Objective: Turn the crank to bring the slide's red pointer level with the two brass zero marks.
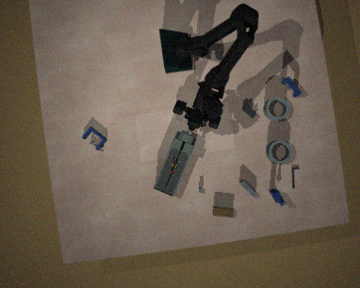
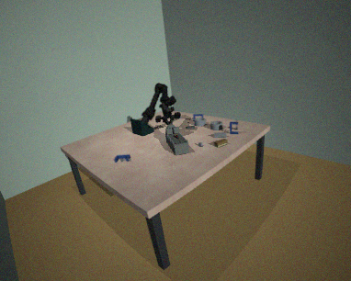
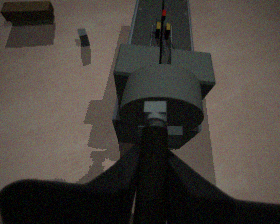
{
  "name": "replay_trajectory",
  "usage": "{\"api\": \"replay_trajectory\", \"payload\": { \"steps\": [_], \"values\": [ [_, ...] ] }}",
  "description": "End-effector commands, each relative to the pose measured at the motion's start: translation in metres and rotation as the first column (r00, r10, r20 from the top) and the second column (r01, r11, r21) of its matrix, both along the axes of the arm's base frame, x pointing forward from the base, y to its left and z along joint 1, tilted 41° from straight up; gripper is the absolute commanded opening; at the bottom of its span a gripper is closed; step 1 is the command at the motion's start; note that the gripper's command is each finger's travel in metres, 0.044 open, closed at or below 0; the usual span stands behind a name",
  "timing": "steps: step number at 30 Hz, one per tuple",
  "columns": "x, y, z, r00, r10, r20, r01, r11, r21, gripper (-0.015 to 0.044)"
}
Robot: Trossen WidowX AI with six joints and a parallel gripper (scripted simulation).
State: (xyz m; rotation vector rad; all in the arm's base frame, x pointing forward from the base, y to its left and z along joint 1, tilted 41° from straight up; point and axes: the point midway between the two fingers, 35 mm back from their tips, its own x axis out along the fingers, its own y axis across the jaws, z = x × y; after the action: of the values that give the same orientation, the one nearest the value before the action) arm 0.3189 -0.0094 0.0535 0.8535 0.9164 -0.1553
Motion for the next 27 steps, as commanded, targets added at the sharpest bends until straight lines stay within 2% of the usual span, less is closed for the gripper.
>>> {"api": "replay_trajectory", "payload": {
  "steps": [1, 27],
  "values": [
    [-0.0046, -0.0075, -0.0037, 1.0, -0.017, -0.005, 0.017, 1.0, -0.009, 0.0],
    [-0.0091, -0.012, -0.0115, 1.0, -0.017, -0.005, 0.017, 1.0, -0.01, 0.0]
  ]
}}
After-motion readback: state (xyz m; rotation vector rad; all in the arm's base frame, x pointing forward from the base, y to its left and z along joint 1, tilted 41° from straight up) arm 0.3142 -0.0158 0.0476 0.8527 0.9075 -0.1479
